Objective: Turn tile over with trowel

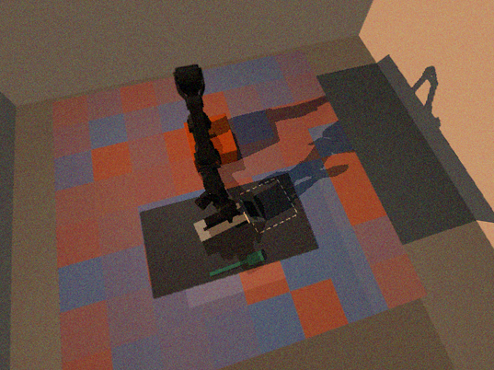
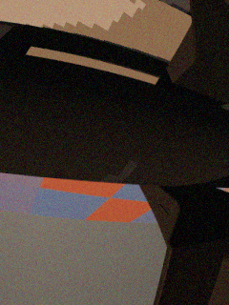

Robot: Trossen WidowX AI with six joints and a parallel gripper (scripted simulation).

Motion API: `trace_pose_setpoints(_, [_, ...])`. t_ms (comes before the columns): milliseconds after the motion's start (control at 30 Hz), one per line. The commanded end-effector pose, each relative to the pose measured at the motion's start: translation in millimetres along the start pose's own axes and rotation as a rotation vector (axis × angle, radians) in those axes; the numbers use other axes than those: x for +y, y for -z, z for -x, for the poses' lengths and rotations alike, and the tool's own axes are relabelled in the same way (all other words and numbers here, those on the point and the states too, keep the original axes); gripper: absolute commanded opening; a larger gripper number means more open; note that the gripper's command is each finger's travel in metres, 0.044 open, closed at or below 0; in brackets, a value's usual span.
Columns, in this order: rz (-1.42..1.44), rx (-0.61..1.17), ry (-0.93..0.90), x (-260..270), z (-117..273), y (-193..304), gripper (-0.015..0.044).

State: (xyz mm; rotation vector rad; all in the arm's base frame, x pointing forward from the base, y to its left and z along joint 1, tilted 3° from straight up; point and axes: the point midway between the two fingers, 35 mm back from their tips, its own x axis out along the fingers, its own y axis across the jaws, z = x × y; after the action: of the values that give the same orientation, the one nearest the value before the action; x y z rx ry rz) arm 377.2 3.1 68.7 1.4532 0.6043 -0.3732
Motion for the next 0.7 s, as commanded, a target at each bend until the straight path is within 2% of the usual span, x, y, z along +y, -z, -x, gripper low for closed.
trace_pose_setpoints(0, [0.001,0.001,-0.019,7.6,3.2,7.9,0.0000])
trace_pose_setpoints(667, [-0.003,0.004,-0.019,7.2,2.7,47.4,0.0000])
